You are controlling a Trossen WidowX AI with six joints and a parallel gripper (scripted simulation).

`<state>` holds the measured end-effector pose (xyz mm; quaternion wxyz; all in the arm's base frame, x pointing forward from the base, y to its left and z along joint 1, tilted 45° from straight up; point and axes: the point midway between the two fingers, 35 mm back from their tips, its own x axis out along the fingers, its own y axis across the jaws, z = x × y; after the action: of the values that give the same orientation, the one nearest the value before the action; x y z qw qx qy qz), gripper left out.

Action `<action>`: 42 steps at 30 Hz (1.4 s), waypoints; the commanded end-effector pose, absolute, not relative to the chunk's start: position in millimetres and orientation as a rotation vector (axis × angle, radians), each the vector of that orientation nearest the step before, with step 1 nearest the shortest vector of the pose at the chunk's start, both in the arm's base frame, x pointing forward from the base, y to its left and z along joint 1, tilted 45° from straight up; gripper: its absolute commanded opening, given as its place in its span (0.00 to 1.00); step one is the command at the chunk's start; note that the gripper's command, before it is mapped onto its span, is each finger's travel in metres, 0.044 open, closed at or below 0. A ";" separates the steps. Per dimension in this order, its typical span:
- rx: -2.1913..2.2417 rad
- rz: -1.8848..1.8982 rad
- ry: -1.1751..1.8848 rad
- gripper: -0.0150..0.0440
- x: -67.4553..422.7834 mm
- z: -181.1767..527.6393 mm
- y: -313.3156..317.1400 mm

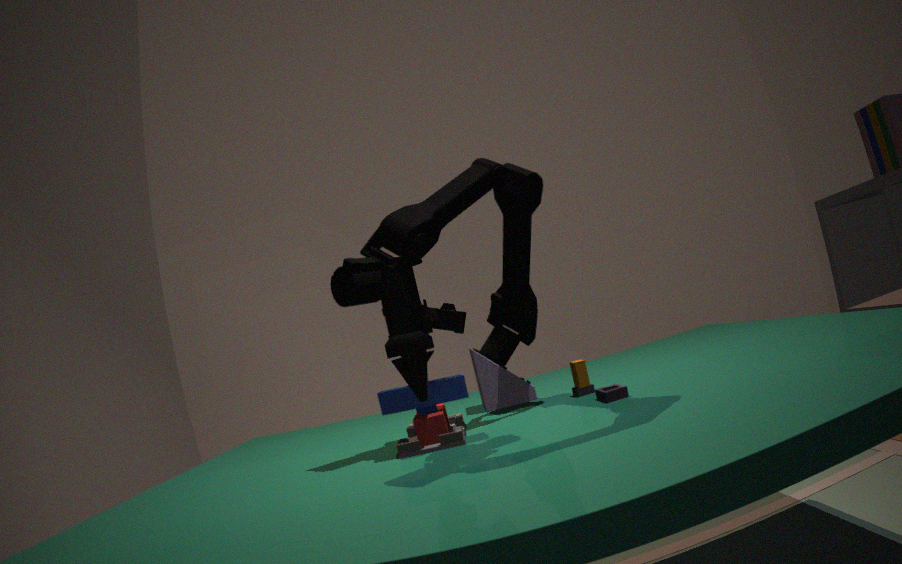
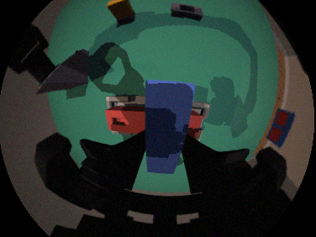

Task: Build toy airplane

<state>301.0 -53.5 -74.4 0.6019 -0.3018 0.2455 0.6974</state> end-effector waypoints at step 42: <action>-0.700 1.610 0.568 0.70 301.6 -75.6 -54.9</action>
<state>301.6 -55.2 -75.6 0.6040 -0.3025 0.2456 0.6953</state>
